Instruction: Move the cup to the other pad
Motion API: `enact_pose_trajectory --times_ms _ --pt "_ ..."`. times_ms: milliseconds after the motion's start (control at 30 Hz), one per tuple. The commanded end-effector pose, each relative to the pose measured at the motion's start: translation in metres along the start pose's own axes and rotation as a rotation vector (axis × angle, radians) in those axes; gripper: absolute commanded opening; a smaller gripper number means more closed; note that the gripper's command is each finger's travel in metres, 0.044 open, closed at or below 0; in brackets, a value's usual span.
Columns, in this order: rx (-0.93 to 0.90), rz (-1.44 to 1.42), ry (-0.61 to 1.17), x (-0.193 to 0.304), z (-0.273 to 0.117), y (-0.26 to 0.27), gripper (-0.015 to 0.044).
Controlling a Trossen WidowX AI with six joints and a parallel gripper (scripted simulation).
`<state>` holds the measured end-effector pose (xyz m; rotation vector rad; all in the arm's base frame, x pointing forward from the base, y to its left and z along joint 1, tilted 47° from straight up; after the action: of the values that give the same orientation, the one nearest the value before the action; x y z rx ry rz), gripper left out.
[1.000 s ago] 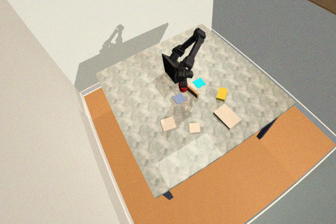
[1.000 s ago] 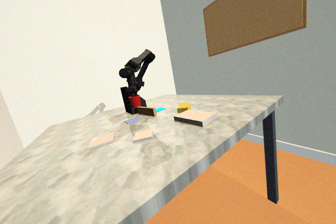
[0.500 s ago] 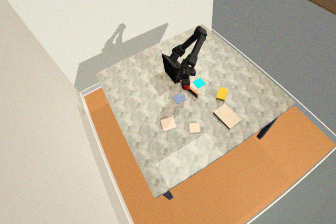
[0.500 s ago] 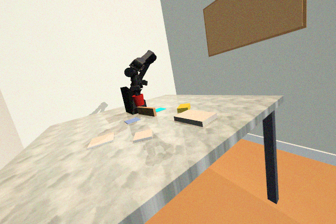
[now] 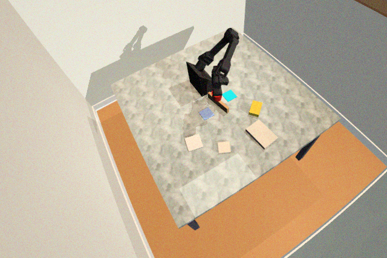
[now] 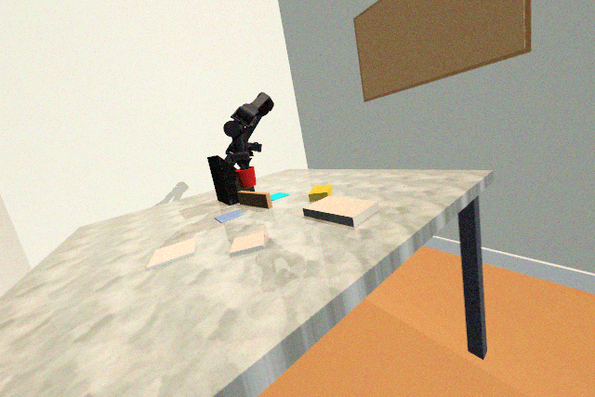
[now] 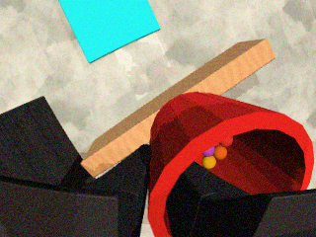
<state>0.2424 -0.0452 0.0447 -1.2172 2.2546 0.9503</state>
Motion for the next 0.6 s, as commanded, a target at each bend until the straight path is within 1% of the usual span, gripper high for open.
enact_pose_trajectory --times_ms 0,567 --pt "-0.003 0.005 -0.004 -0.006 0.0 0.006 0.0" --pt "-0.004 0.005 -0.004 -0.03 -0.001 0.027 0.0"
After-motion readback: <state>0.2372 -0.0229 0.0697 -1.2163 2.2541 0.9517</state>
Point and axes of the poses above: the point midway between the two fingers, 35 mm back from their tips, its own z axis out along the fingers, its own y axis across the jaws, x = y × z, the point moved 6 cm from there along -z, back along the fingers, and after that the axes turned 2 degrees about z, right-handed, at the moved point
